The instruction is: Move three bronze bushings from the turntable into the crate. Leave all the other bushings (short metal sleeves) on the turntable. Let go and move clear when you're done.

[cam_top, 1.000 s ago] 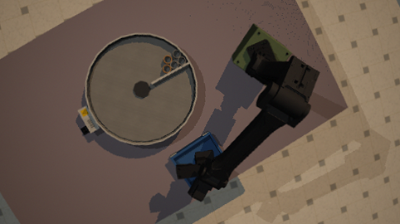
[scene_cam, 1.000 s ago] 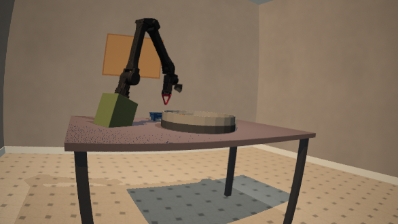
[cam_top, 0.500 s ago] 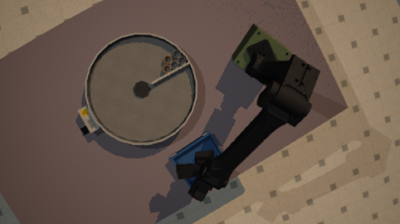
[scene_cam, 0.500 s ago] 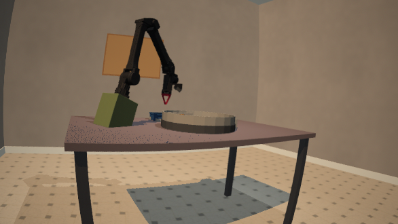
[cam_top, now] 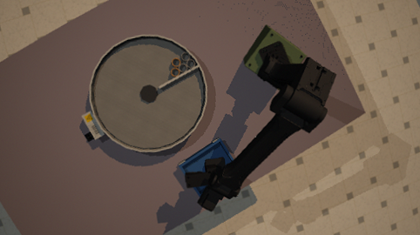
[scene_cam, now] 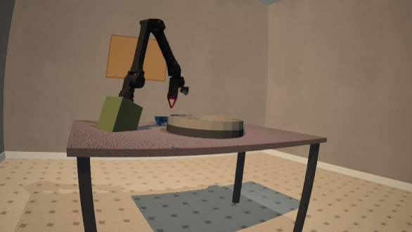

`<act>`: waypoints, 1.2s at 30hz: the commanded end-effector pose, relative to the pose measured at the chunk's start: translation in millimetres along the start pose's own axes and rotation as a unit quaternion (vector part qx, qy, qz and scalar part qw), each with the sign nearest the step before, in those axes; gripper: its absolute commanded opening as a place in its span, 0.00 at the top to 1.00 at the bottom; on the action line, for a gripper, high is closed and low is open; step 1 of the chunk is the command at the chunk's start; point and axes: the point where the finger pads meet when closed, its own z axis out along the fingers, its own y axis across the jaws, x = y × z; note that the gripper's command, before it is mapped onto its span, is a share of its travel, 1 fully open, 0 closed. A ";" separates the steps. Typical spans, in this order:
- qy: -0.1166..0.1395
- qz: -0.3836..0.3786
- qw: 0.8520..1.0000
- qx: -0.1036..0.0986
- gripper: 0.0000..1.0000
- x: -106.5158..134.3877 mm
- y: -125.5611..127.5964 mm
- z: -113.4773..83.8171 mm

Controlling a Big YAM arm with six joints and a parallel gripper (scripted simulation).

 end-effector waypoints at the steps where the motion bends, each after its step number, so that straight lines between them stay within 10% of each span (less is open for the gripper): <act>1: -0.024 0.004 0.999 -0.032 0.86 -15.1 25.9 -29.3; 20: -0.028 0.007 0.999 -0.032 0.87 -22.9 19.6 -29.2; 31: -0.018 0.001 1.000 -0.016 0.87 -27.1 -85.3 -10.9; 36: -0.020 0.000 1.000 -0.013 0.87 -43.6 -170.3 -8.4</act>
